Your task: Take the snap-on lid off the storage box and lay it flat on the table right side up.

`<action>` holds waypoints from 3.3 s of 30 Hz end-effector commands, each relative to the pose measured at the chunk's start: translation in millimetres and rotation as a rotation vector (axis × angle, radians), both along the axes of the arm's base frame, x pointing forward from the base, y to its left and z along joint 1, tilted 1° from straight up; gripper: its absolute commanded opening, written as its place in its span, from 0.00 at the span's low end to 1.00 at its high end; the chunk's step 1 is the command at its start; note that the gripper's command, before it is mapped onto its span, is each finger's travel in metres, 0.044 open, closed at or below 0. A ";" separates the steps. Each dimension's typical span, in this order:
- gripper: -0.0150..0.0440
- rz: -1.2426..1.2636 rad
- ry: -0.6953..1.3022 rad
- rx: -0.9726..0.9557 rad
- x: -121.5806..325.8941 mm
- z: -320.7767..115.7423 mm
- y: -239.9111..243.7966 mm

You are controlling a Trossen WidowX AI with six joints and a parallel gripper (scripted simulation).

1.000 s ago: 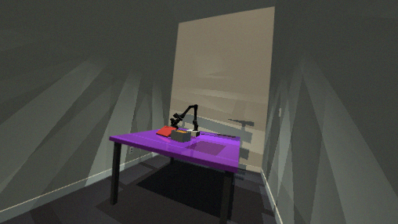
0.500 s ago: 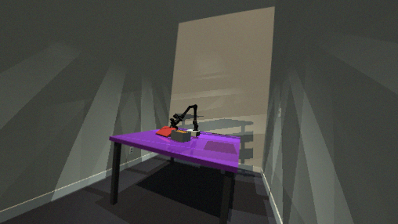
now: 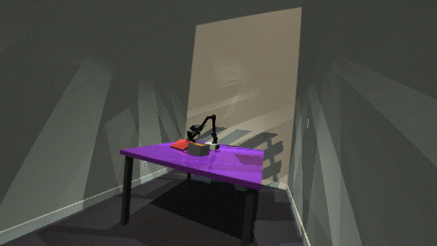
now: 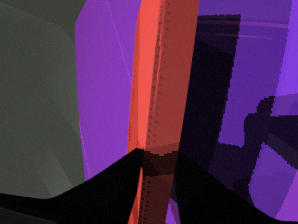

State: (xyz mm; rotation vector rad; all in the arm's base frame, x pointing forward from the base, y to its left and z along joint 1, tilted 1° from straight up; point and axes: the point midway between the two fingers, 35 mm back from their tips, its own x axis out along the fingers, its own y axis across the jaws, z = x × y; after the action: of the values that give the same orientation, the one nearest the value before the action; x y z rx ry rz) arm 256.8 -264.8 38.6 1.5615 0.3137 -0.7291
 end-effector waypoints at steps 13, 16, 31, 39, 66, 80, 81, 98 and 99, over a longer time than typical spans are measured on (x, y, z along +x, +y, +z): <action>0.25 -0.004 0.023 0.026 -2.9 -24.3 3.6; 0.25 -0.004 0.023 0.026 -2.9 -26.7 3.6; 0.72 -0.004 0.023 0.026 0.1 -17.3 0.1; 1.00 -0.004 0.024 0.026 -13.1 -20.8 5.5; 1.00 -0.004 0.029 0.027 -66.0 -22.0 19.7; 1.00 -0.004 0.029 0.027 -72.5 -3.3 21.0; 1.00 -0.004 0.029 0.027 -73.2 -1.4 21.2; 1.00 -0.004 0.030 0.027 -84.7 30.6 24.3; 1.00 -0.004 0.030 0.027 -85.4 32.5 24.5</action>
State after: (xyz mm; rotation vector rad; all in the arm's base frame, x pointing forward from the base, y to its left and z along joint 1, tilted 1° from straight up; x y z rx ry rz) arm 172.5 -238.2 60.5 1.5951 0.3571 -0.7623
